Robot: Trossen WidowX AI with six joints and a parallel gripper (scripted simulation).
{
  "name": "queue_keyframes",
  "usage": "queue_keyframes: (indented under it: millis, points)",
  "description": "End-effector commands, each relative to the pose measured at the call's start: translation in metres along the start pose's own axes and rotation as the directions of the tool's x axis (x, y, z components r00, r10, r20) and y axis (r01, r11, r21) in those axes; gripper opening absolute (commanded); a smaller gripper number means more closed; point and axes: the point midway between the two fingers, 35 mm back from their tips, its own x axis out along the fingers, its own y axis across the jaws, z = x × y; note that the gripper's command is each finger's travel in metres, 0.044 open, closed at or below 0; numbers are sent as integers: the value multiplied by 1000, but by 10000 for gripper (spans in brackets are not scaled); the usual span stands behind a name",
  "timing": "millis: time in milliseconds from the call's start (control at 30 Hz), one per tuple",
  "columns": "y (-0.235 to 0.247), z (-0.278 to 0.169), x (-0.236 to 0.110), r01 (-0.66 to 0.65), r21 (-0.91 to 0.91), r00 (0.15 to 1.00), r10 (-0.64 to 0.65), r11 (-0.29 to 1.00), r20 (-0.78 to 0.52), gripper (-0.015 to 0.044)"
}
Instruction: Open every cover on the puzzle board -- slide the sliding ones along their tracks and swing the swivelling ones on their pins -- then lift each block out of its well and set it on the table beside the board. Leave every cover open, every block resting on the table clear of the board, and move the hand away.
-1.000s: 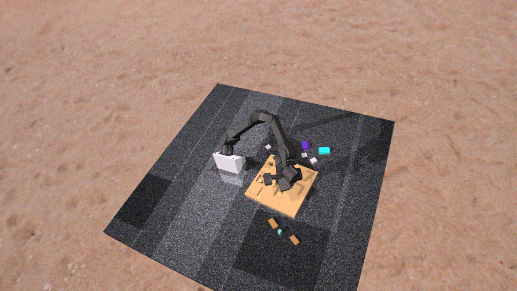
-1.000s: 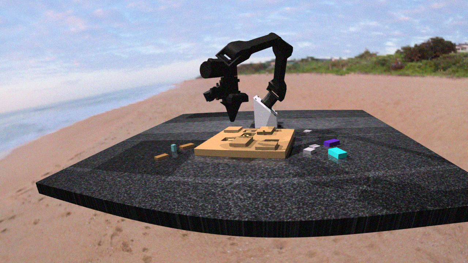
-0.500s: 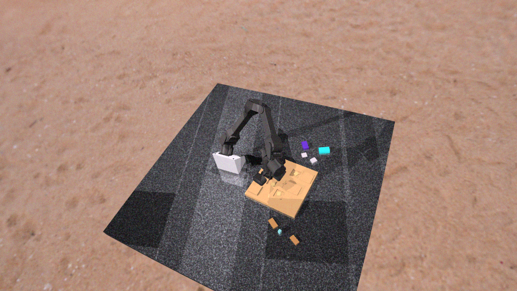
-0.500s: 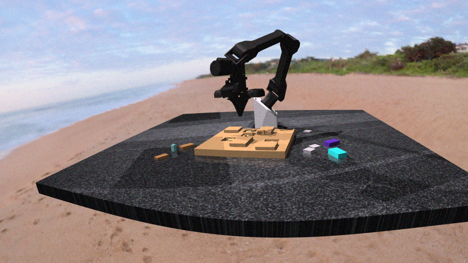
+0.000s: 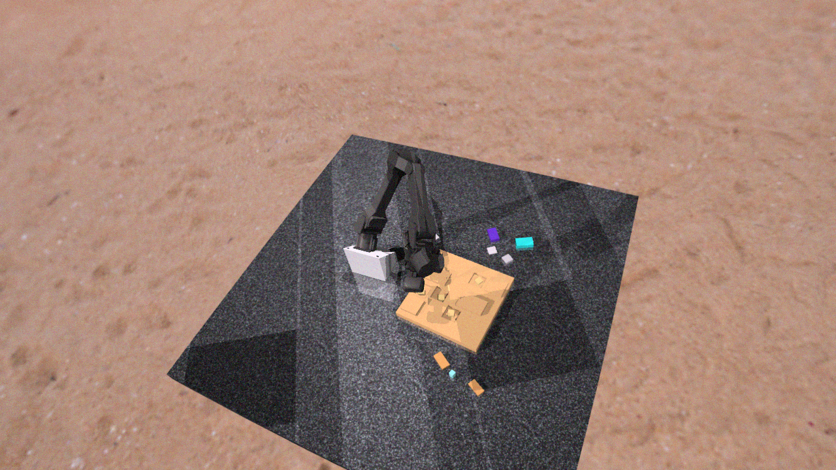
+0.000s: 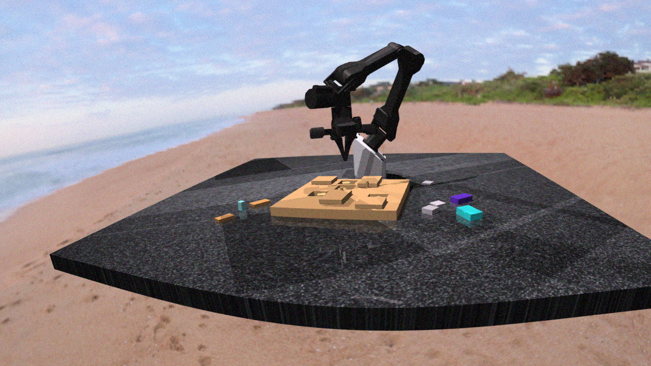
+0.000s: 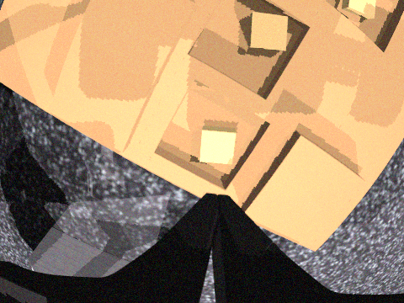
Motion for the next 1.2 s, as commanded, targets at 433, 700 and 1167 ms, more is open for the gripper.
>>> queue_keyframes:
  millis: [433,700,1167]
  points:
    - [0,-2,32,3,-193,1000,-3,981,-1,0]
    - [-1,-2,43,1,-818,1000,-2,575,-1,0]
    - [-1,-2,53,0,-999,1000,-1,-35,0,0]
